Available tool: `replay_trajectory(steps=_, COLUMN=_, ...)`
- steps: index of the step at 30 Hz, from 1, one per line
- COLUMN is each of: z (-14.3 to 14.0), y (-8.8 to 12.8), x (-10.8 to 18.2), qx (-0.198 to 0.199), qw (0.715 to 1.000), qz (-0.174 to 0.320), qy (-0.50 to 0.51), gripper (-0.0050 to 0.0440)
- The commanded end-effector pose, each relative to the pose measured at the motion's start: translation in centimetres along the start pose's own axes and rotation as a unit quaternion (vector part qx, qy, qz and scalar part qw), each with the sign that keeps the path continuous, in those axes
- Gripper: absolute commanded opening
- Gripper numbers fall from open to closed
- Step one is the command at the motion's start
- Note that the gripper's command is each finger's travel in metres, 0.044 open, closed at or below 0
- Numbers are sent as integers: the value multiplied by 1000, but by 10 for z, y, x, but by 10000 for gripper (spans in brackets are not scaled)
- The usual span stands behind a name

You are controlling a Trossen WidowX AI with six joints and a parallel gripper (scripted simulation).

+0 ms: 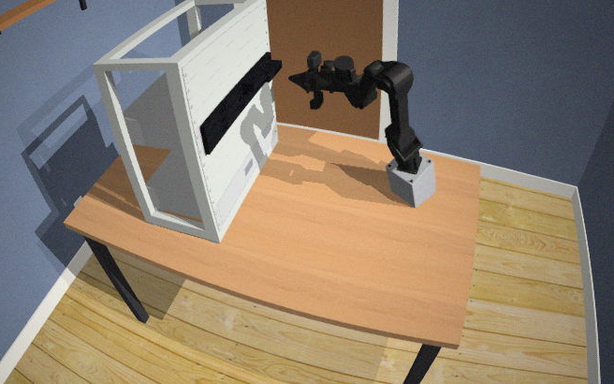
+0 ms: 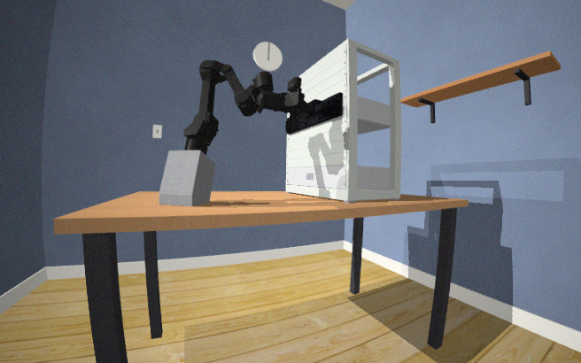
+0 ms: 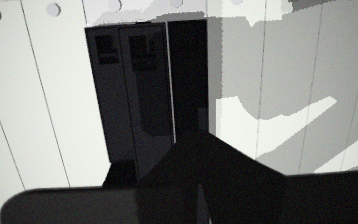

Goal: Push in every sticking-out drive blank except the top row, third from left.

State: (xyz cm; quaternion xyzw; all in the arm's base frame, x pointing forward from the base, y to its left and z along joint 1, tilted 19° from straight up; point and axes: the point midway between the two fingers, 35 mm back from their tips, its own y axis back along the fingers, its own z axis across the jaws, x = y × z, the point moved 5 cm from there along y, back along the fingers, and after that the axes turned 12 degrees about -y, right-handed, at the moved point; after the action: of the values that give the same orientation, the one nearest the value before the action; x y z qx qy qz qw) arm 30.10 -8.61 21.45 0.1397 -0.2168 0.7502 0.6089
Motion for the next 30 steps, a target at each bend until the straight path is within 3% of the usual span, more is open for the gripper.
replay_trajectory(steps=1, z=19, y=7, x=9, qx=-9, qw=1000, qz=5, qy=7, gripper=0)
replay_trajectory(steps=10, z=27, y=8, x=13, qx=-9, qw=1000, qz=5, qy=7, gripper=0)
replay_trajectory(steps=17, z=28, y=-27, x=13, qx=-9, qw=1000, qz=5, qy=7, gripper=0)
replay_trajectory(steps=30, z=28, y=-27, x=13, qx=-9, qw=1000, qz=5, qy=7, gripper=0)
